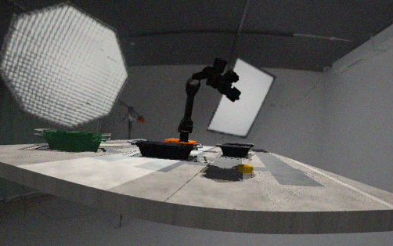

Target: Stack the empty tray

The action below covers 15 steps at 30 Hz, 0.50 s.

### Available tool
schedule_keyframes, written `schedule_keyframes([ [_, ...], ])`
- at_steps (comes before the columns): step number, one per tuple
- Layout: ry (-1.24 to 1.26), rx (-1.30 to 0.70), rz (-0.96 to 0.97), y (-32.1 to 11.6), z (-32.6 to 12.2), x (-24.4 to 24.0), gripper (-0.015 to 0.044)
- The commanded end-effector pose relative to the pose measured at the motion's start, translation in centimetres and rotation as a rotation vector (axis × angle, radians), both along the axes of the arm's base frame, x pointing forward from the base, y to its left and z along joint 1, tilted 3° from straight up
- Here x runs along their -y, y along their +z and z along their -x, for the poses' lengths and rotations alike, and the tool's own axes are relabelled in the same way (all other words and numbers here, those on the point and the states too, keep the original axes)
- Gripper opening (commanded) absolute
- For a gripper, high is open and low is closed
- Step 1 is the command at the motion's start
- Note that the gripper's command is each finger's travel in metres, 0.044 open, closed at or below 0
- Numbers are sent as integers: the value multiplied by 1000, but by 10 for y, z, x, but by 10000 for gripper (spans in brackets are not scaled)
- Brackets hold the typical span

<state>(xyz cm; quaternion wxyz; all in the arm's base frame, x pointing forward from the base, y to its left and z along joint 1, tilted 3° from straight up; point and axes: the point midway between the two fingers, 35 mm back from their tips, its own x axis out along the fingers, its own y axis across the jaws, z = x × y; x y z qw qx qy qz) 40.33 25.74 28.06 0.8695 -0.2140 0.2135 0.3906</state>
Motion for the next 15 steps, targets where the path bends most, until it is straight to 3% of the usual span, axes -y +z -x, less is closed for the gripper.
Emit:
schedule_keyframes([
  [1, -158, -239, 35, -49, -1, 24, 81],
  [11, -748, -897, 228, -166, 47, 110, 81],
  [15, -795, -936, 247, -171, 52, 116, 81],
])
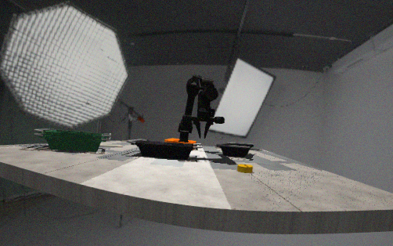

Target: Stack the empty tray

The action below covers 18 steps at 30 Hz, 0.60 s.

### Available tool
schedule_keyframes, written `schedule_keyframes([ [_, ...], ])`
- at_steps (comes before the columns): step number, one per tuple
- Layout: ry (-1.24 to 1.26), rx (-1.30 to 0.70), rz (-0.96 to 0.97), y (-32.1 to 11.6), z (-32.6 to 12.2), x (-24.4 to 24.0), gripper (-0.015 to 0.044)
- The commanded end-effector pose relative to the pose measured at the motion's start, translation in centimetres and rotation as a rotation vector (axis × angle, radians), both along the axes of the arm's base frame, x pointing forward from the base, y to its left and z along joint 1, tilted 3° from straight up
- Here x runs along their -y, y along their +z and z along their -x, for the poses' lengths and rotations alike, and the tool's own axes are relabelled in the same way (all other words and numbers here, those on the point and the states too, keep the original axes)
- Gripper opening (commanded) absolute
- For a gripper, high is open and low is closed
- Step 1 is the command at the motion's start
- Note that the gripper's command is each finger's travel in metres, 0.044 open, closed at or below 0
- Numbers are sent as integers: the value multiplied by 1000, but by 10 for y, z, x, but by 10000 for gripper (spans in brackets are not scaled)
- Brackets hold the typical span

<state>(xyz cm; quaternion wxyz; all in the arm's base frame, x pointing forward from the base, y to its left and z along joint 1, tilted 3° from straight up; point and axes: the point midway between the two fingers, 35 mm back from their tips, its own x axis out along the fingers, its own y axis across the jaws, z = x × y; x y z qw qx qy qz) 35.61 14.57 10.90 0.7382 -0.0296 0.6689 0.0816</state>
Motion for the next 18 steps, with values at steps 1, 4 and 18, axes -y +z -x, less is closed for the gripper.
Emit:
schedule_keyframes([
  [1, -37, -23, 19, 0, 5, 5, 81],
  [4, -37, -23, 19, -2, 5, 5, 81],
  [18, -37, -24, 19, -59, 1, 1, 81],
])
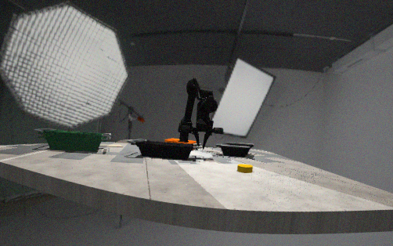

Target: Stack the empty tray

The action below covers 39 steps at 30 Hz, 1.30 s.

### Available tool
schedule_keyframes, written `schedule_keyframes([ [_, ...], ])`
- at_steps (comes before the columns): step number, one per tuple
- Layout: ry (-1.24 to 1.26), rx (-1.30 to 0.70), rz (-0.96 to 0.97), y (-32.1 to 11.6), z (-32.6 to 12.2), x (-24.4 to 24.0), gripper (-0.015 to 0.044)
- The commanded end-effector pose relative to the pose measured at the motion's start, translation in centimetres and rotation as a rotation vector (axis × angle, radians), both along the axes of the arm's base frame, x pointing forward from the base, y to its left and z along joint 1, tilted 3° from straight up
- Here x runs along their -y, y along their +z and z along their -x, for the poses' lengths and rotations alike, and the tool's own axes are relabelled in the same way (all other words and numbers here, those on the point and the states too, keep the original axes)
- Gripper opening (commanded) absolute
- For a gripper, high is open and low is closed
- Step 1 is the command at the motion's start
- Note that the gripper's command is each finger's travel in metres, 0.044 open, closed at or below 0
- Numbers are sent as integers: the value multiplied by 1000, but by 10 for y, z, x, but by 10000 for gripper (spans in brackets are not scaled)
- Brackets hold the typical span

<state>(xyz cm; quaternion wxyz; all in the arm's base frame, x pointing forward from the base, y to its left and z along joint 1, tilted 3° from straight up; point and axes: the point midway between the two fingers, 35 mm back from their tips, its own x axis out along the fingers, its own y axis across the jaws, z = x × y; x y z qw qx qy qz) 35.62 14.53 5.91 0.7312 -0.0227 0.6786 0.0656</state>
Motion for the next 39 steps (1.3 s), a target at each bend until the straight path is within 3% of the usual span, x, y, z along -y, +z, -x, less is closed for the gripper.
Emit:
schedule_keyframes([
  [1, -4, 0, 6, -10, 1, 1, 81],
  [16, -4, 1, 9, 23, -1, 37, 81],
  [30, -4, 1, 14, 2, -7, 77, 81],
  [39, -4, 2, 14, 43, -7, 76, 81],
])
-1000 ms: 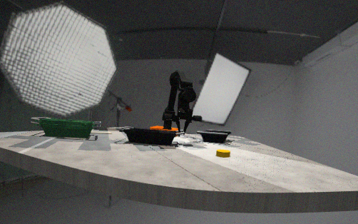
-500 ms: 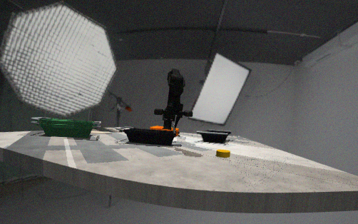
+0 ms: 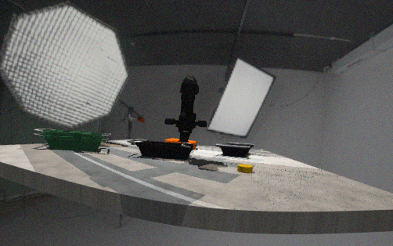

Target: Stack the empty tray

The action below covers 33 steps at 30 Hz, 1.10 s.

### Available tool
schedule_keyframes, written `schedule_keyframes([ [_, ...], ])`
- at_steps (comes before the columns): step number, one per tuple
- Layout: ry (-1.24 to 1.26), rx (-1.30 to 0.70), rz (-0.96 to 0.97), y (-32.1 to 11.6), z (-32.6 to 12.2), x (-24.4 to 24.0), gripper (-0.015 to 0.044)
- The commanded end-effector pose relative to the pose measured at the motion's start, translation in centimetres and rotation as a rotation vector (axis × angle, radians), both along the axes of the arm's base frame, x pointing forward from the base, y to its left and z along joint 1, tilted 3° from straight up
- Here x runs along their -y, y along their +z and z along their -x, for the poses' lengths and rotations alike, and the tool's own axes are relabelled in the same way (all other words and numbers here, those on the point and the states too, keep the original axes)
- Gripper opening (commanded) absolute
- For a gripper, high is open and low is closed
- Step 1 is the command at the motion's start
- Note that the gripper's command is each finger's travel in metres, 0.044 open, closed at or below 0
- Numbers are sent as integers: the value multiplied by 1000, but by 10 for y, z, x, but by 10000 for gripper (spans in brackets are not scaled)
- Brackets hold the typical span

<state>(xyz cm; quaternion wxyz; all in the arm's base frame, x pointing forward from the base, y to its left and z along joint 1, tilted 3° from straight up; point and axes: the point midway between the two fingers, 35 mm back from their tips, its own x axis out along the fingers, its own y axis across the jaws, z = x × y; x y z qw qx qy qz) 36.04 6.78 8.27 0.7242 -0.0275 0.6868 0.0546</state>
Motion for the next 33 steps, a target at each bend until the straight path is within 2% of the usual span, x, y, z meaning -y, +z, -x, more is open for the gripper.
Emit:
schedule_keyframes([
  [1, 5, 22, -10, 22, -3, -2, 81],
  [30, 1, 16, -3, 15, -2, -1, 81],
  [33, 1, 16, -3, 27, -2, 0, 81],
])
